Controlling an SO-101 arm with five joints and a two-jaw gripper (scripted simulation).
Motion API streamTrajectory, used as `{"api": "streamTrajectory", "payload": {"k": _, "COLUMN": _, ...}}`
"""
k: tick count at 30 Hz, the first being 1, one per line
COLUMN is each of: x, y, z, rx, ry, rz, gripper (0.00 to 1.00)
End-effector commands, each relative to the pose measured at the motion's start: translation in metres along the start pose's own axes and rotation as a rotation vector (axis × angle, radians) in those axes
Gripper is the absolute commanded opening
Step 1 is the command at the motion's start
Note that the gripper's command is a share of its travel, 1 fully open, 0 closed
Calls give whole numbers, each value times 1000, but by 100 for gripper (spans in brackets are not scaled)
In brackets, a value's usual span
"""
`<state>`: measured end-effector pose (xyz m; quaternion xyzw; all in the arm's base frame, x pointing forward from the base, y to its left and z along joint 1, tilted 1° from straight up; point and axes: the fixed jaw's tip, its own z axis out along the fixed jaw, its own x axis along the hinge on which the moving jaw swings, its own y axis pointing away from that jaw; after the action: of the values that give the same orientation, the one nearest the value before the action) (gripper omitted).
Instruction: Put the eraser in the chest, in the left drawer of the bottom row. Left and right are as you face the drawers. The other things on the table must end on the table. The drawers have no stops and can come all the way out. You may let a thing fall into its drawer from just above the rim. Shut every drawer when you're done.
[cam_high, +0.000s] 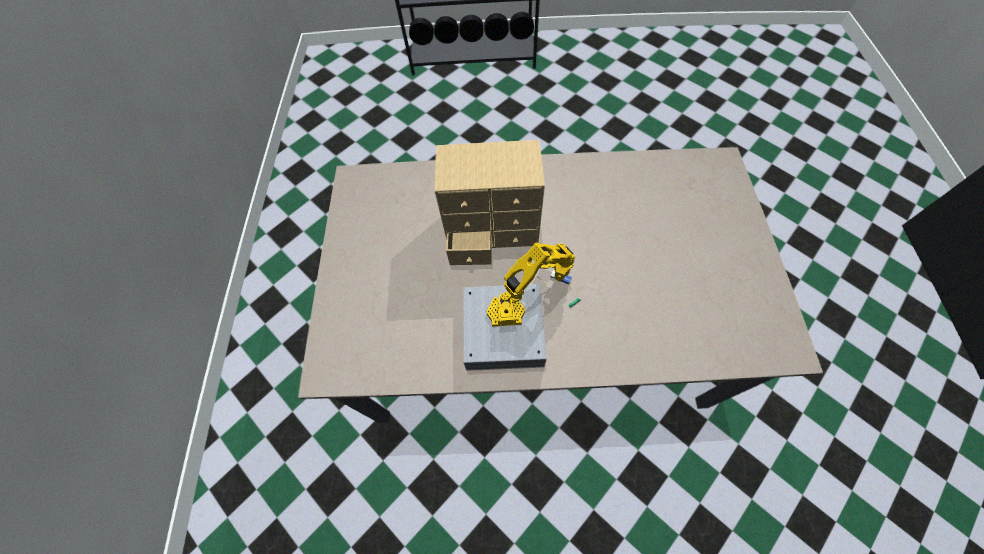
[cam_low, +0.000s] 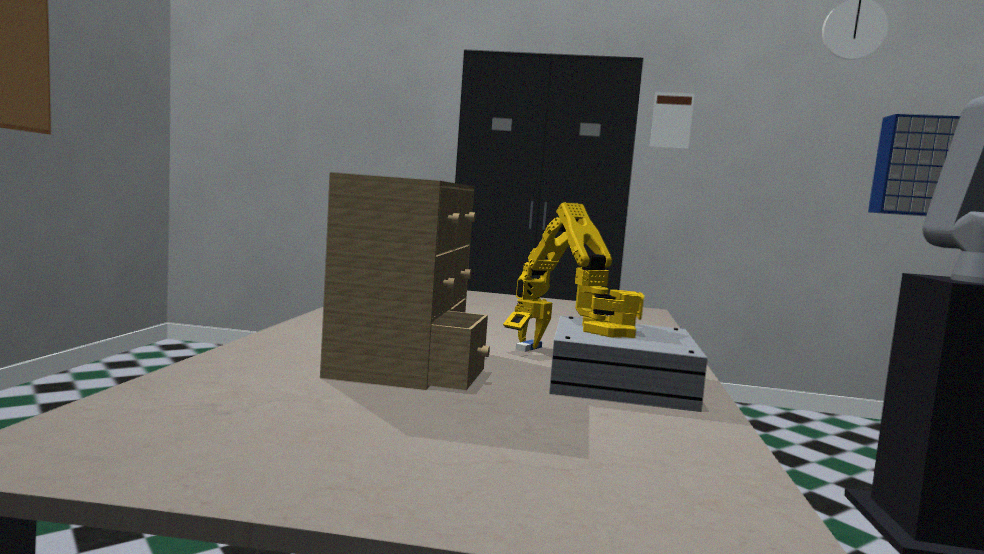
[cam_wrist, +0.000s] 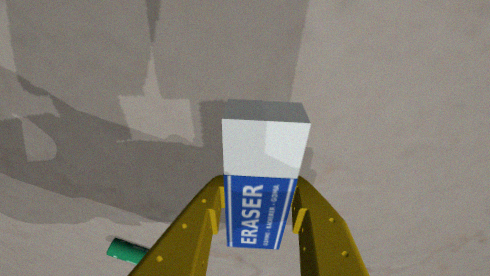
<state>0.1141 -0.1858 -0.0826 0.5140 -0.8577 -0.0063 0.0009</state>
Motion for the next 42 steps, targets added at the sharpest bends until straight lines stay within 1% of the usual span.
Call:
{"api": "streamTrajectory", "payload": {"k": 1, "x": 1, "y": 0, "z": 2, "rx": 4, "ry": 1, "rz": 1, "gripper": 4}}
{"api": "streamTrajectory", "payload": {"k": 8, "x": 1, "y": 0, "z": 2, "rx": 4, "ry": 1, "rz": 1, "gripper": 0}}
{"api": "streamTrajectory", "payload": {"k": 27, "x": 1, "y": 0, "z": 2, "rx": 4, "ry": 1, "rz": 1, "gripper": 0}}
{"api": "streamTrajectory", "payload": {"k": 42, "x": 2, "y": -2, "z": -32, "rx": 4, "ry": 1, "rz": 1, "gripper": 0}}
